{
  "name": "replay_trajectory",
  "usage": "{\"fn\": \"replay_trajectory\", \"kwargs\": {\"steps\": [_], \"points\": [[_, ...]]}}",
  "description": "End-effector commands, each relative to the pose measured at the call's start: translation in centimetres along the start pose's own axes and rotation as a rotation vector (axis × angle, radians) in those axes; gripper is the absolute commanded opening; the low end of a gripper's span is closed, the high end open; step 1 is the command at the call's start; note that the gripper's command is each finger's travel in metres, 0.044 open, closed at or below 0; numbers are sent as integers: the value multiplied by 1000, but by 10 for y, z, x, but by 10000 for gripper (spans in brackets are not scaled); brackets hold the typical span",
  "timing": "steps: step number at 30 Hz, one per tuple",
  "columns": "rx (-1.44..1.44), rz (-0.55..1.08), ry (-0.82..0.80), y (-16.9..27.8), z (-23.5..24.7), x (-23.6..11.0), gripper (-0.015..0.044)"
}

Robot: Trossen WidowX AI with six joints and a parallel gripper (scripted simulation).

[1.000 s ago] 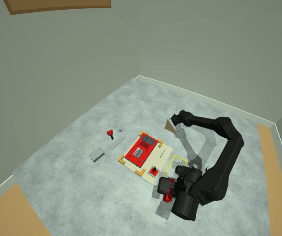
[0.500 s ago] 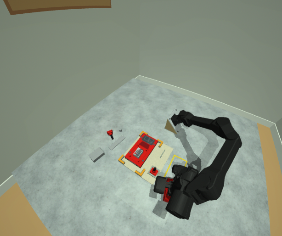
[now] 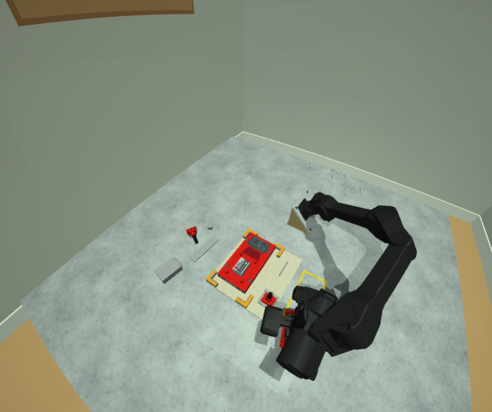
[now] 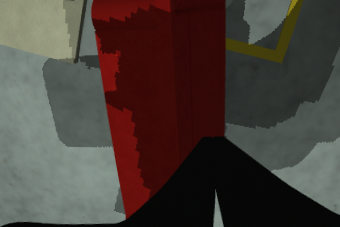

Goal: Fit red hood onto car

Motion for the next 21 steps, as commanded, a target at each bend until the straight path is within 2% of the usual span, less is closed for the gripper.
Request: {"fn": "replay_trajectory", "kwargs": {"steps": [1,12,21], "points": [[2,-6,6,-2,8,3,0],[6,-4,5,-5,18,-1,0],[68,28,-11,-6,12,-67,0]]}}
Point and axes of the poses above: the point midway between the two fingers, 35 mm back from their tips, its own x axis out along the fingers, its own z axis across the jaws, y = z × x, the point moved 10 cm from there along -x, back along the fingers, and after that the axes turned 15 degrees about -x, right-handed, at the moved point
